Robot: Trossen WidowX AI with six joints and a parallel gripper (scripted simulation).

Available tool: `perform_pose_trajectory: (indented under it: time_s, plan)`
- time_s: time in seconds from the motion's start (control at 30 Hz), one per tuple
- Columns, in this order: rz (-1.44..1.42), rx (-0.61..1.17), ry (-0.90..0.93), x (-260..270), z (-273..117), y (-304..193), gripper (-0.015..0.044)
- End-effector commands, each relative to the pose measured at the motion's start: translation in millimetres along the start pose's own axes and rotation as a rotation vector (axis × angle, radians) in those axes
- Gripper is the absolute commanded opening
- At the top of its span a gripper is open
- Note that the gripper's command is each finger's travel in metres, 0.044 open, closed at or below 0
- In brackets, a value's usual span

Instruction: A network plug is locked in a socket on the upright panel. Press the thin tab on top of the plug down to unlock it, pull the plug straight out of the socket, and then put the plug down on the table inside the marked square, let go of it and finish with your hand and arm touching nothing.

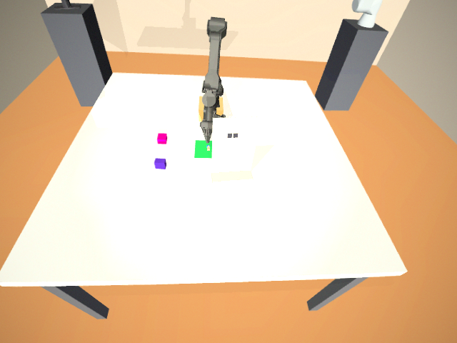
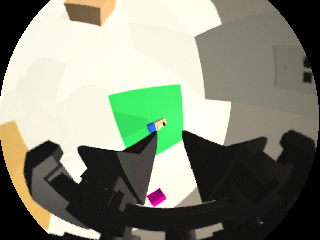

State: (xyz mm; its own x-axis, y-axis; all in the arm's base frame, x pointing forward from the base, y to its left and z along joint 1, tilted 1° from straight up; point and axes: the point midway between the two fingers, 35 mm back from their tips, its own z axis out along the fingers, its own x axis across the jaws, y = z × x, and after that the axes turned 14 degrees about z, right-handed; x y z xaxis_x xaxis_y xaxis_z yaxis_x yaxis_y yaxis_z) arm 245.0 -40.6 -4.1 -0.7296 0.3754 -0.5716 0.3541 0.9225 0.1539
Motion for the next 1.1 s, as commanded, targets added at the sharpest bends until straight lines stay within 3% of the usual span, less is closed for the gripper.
perform_pose_trajectory:
  time_s: [0.0,1.07]
  plan:
    - [-0.004,-0.002,0.001,0.4,-2.7,0.3,0.0156]
    - [-0.005,-0.003,0.000,-21.1,-28.5,5.8,0.0156]
